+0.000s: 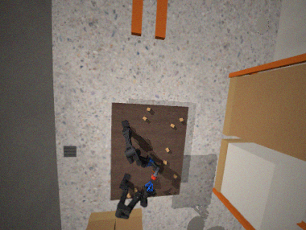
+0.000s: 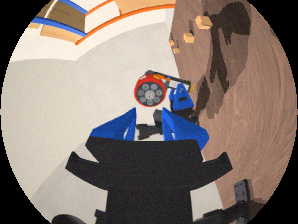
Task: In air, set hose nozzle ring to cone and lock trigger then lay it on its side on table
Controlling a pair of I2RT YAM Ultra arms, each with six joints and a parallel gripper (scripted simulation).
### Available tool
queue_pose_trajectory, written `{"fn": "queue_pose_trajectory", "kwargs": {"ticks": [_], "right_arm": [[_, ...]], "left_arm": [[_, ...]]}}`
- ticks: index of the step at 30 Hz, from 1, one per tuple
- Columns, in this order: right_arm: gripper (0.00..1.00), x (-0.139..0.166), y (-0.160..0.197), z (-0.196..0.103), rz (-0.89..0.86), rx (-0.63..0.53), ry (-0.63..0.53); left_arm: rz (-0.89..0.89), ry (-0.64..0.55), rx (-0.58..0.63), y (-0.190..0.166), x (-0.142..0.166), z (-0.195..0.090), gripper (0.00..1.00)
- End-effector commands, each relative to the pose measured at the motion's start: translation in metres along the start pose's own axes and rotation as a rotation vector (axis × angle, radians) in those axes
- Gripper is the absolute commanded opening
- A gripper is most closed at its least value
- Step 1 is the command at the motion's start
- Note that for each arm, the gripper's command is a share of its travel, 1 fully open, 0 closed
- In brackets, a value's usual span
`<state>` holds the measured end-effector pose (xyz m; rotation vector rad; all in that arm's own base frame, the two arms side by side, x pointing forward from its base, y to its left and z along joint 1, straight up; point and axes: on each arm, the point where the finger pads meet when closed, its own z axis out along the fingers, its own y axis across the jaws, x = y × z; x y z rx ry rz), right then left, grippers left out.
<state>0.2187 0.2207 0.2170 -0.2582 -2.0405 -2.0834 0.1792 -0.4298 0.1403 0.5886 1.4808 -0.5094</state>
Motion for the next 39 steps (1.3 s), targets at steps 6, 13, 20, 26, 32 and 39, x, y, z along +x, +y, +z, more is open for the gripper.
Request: {"fn": "queue_pose_trajectory", "kwargs": {"ticks": [6, 13, 20, 26, 32, 39], "right_arm": [[0.37, 0.001, 0.021, 0.005, -0.077, -0.013, 0.005], [0.37, -0.010, 0.032, 0.011, -0.034, -0.013, -0.024], [0.37, -0.019, 0.053, 0.020, -0.024, -0.010, -0.049], [0.37, -0.029, 0.080, 0.035, 0.025, 0.005, -0.085], [0.37, -0.029, 0.101, 0.048, 0.066, 0.030, -0.118], [0.37, -0.023, 0.121, 0.058, 0.105, 0.065, -0.156]], "left_arm": [[-0.112, -0.115, -0.005, -0.001, -0.045, 0.004, 0.36], [-0.112, -0.115, -0.005, -0.001, -0.045, 0.004, 0.36], [-0.112, -0.115, -0.005, -0.001, -0.045, 0.004, 0.36], [-0.112, -0.115, -0.005, -0.001, -0.045, 0.004, 0.36], [-0.112, -0.115, -0.005, -0.001, -0.045, 0.004, 0.36], [-0.112, -0.115, -0.005, -0.001, -0.045, 0.004, 0.36]]}}
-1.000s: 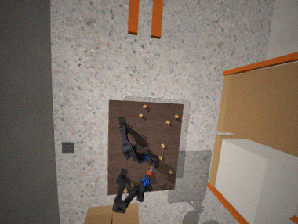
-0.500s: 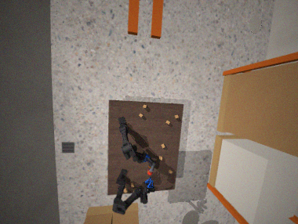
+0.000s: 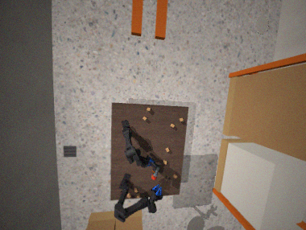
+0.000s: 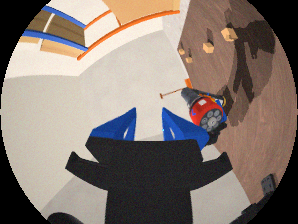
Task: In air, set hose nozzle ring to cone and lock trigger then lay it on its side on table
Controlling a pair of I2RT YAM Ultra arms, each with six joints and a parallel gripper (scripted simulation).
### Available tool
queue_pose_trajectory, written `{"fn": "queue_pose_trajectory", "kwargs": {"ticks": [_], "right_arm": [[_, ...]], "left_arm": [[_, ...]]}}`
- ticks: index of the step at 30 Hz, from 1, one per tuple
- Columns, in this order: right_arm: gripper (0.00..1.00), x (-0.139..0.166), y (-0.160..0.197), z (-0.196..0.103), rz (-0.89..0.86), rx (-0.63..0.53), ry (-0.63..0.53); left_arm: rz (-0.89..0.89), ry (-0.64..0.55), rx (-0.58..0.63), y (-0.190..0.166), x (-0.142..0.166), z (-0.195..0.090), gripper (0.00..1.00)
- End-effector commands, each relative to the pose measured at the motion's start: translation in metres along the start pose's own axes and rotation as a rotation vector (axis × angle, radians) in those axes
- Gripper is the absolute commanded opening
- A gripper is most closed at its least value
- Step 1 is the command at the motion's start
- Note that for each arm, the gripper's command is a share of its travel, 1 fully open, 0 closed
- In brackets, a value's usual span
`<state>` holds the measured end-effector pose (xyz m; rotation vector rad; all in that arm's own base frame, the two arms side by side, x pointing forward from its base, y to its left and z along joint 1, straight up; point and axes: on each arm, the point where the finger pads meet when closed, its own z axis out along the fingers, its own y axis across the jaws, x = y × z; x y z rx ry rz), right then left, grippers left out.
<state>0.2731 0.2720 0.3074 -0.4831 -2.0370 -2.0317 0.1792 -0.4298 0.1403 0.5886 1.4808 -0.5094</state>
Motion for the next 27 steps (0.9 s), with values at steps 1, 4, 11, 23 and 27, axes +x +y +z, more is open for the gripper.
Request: {"fn": "queue_pose_trajectory", "kwargs": {"ticks": [1, 4, 11, 23, 27], "right_arm": [[0.37, 0.008, 0.013, 0.007, 0.013, 0.073, -0.065], [0.37, 0.012, 0.014, 0.011, 0.051, 0.110, -0.089], [0.37, 0.025, -0.003, 0.015, 0.146, 0.225, -0.148], [0.37, 0.018, -0.022, 0.046, 0.030, 0.445, -0.301], [0.37, 0.028, -0.016, 0.057, -0.015, 0.471, -0.294]], "left_arm": [[-0.112, -0.115, -0.005, -0.001, -0.045, 0.004, 0.36], [-0.112, -0.115, -0.005, -0.001, -0.045, 0.004, 0.36], [-0.112, -0.115, -0.005, -0.001, -0.045, 0.004, 0.36], [-0.112, -0.115, -0.005, -0.001, -0.045, 0.004, 0.36], [-0.112, -0.115, -0.005, -0.001, -0.045, 0.004, 0.36]]}}
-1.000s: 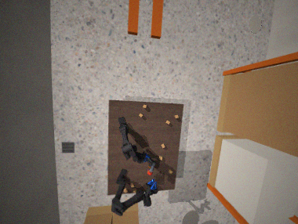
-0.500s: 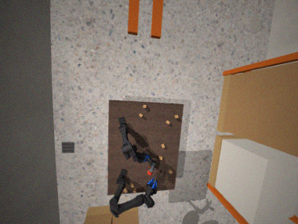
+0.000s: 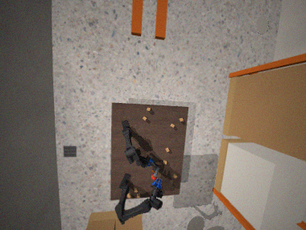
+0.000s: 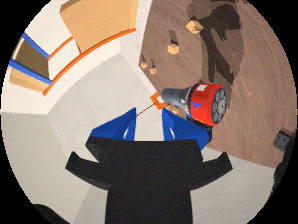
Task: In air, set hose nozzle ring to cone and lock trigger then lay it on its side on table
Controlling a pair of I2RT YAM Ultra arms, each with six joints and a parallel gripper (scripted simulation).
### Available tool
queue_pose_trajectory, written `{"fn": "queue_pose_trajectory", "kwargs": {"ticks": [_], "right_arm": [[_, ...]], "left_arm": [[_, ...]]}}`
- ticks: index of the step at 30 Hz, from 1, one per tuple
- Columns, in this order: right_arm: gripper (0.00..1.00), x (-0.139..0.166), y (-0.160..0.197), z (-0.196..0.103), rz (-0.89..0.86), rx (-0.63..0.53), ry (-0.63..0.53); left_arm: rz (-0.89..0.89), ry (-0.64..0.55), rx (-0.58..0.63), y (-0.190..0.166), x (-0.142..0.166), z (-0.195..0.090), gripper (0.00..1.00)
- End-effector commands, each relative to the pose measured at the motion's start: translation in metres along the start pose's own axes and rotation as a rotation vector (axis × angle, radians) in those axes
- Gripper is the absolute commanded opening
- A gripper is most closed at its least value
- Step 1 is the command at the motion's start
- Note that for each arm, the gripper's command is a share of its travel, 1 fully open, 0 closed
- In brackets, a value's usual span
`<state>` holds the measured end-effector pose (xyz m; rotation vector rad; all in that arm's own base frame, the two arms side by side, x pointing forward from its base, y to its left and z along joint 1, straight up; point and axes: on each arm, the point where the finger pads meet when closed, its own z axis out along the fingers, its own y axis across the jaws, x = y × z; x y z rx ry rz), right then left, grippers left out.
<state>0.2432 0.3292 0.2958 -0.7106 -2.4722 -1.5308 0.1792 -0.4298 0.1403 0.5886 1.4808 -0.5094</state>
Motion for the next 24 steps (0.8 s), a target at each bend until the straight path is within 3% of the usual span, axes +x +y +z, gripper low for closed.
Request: {"fn": "queue_pose_trajectory", "kwargs": {"ticks": [1, 3, 4, 6, 7, 10, 12, 13, 15, 18, 21, 24], "right_arm": [[0.37, 0.000, 0.001, 0.003, -0.057, 0.082, -0.071], [0.37, 0.000, 0.001, 0.003, -0.057, 0.082, -0.071], [0.37, 0.012, 0.025, -0.004, -0.119, 0.058, -0.090], [0.37, 0.016, 0.024, -0.004, -0.177, 0.120, -0.146], [0.37, 0.016, 0.033, -0.010, -0.172, 0.079, -0.144], [0.37, 0.026, 0.027, -0.001, -0.217, 0.145, -0.150], [0.37, 0.026, 0.010, 0.002, -0.269, 0.251, -0.201], [0.37, 0.025, 0.021, -0.002, -0.260, 0.204, -0.203], [0.37, 0.031, 0.015, 0.004, -0.281, 0.240, -0.192], [0.37, 0.033, -0.008, 0.006, -0.369, 0.391, -0.246], [0.37, 0.030, 0.001, 0.003, -0.353, 0.352, -0.255], [0.37, 0.042, -0.014, 0.011, -0.402, 0.435, -0.248]], "left_arm": [[-0.112, -0.115, -0.005, -0.001, -0.045, 0.004, 0.36], [-0.112, -0.115, -0.005, -0.001, -0.045, 0.004, 0.36], [-0.112, -0.115, -0.005, -0.001, -0.045, 0.004, 0.36], [-0.112, -0.115, -0.005, -0.001, -0.045, 0.004, 0.36], [-0.112, -0.115, -0.005, -0.001, -0.045, 0.004, 0.36], [-0.112, -0.115, -0.005, -0.001, -0.045, 0.004, 0.36], [-0.112, -0.115, -0.005, -0.001, -0.045, 0.004, 0.36], [-0.112, -0.115, -0.005, -0.001, -0.045, 0.004, 0.36], [-0.112, -0.115, -0.005, -0.001, -0.045, 0.004, 0.36], [-0.112, -0.115, -0.005, -0.001, -0.045, 0.004, 0.36], [-0.112, -0.115, -0.005, -0.001, -0.045, 0.004, 0.36], [-0.112, -0.115, -0.005, -0.001, -0.045, 0.004, 0.36]]}}
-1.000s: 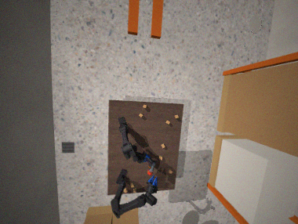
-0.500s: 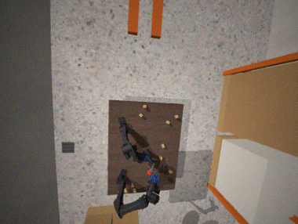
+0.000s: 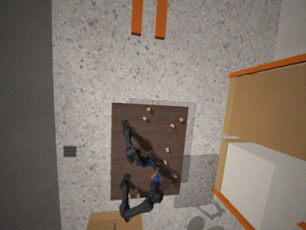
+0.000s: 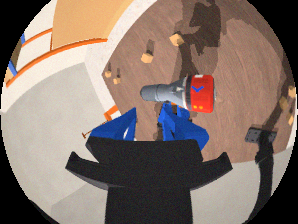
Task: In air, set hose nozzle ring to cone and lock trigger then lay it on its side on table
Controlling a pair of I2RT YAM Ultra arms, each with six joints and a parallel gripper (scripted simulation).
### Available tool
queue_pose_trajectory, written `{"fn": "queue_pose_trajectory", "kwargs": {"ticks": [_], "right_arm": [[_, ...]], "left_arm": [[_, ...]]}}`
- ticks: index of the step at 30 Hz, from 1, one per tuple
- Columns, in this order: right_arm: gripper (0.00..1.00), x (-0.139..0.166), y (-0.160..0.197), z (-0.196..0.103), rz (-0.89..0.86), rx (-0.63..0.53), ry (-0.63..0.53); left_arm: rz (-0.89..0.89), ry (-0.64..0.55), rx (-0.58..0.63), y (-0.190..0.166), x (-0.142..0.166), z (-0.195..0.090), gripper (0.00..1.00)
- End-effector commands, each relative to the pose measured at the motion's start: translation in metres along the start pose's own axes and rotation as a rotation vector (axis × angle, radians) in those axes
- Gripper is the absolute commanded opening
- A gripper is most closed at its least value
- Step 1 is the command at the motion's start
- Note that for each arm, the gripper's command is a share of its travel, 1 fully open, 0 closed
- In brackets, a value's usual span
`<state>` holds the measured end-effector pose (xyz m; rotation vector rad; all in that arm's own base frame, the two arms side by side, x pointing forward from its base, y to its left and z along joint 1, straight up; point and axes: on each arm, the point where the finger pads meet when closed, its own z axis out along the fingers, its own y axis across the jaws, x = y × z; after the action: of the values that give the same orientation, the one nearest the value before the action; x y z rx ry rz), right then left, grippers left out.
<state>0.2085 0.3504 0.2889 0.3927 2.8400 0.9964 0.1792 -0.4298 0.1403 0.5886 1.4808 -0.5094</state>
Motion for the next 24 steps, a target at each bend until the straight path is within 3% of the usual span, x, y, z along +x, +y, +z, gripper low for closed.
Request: {"fn": "queue_pose_trajectory", "kwargs": {"ticks": [1, 11, 18, 24], "right_arm": [[0.37, 0.007, -0.005, -0.008, -0.093, 0.099, -0.058], [0.37, 0.027, -0.036, -0.017, -0.404, 0.399, -0.156], [0.37, 0.037, -0.032, -0.016, -0.453, 0.415, -0.160], [0.37, 0.039, -0.021, -0.027, -0.396, 0.330, -0.158]], "left_arm": [[-0.112, -0.115, -0.005, -0.001, -0.045, 0.004, 0.36], [-0.112, -0.115, -0.005, -0.001, -0.045, 0.004, 0.36], [-0.112, -0.115, -0.005, -0.001, -0.045, 0.004, 0.36], [-0.112, -0.115, -0.005, -0.001, -0.045, 0.004, 0.36]]}}
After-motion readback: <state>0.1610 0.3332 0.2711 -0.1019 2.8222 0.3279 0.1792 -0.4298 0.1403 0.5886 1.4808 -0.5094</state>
